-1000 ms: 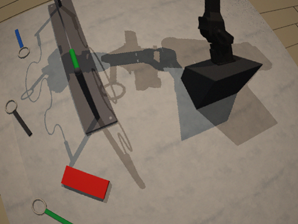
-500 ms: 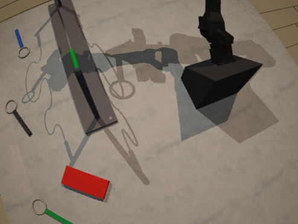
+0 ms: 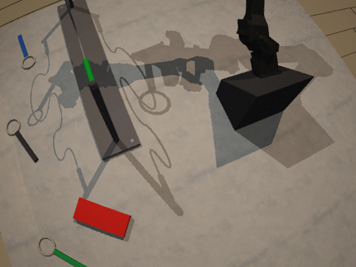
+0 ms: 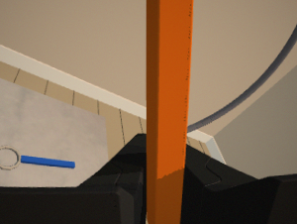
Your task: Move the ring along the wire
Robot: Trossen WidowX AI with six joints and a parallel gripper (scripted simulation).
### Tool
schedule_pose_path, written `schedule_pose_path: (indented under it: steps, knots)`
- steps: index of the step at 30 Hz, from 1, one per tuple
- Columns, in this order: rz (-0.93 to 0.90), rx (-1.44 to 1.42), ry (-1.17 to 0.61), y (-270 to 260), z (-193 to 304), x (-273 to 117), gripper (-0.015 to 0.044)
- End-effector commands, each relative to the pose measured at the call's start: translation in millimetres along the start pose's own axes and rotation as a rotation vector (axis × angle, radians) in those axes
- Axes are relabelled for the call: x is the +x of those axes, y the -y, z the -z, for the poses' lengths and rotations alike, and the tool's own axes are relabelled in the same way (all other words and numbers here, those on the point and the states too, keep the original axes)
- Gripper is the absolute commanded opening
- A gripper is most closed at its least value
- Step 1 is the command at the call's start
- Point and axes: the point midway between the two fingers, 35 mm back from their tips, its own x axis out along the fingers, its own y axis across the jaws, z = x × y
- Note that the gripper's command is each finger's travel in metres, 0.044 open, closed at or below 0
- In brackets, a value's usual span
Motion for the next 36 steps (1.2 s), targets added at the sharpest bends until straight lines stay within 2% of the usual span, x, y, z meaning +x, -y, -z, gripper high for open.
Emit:
schedule_pose_path:
  steps: [1, 36]
  knots:
    - [0.02, -0.055, 0.011, 0.1, -0.1, -0.5, -0.015]
    - [0.188, -0.423, 0.06, 14.6, -3.3, -0.2, -0.015]
